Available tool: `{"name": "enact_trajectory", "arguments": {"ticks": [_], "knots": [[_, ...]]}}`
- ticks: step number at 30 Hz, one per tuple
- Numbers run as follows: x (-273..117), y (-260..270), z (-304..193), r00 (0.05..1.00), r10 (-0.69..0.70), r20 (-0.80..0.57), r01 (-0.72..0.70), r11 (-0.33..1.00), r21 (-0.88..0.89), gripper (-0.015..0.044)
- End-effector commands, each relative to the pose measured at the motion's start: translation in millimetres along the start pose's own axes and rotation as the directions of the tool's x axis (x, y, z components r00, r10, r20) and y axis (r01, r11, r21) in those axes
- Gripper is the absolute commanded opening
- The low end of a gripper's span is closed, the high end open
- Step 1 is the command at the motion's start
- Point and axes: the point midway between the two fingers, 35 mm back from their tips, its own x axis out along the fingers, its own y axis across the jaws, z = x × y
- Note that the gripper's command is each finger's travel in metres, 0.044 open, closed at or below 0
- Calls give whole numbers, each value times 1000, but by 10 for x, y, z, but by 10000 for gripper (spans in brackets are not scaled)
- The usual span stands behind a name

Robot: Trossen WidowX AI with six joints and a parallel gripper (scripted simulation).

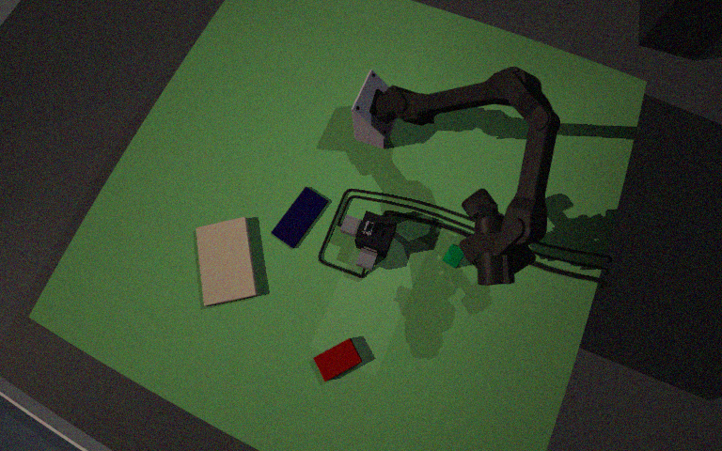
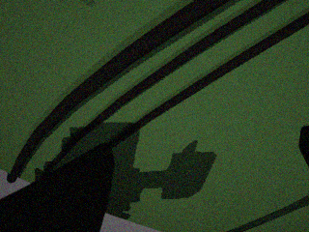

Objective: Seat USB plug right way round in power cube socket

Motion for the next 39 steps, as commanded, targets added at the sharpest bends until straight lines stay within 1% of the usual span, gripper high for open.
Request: {"name": "enact_trajectory", "arguments": {"ticks": [1,2,4,8,11,15,21,27,33,39], "knots": [[-8,-3,15,1000,1,4,-1,1000,-12,426],[-33,-12,60,1000,3,15,-2,999,-49,440],[-126,-50,224,998,11,56,0,983,-183,440],[-358,-177,572,989,20,147,49,891,-452,440],[-540,-299,806,978,22,208,116,774,-623,440],[-780,-486,1077,960,18,278,220,561,-798,440],[-993,-681,1282,944,11,331,309,335,-890,440],[-1204,-901,1453,926,-1,378,376,81,-923,440],[-1407,-1141,1591,909,-15,416,407,-177,-896,440],[-1597,-1397,1699,894,-30,447,394,-421,-817,440]]}}
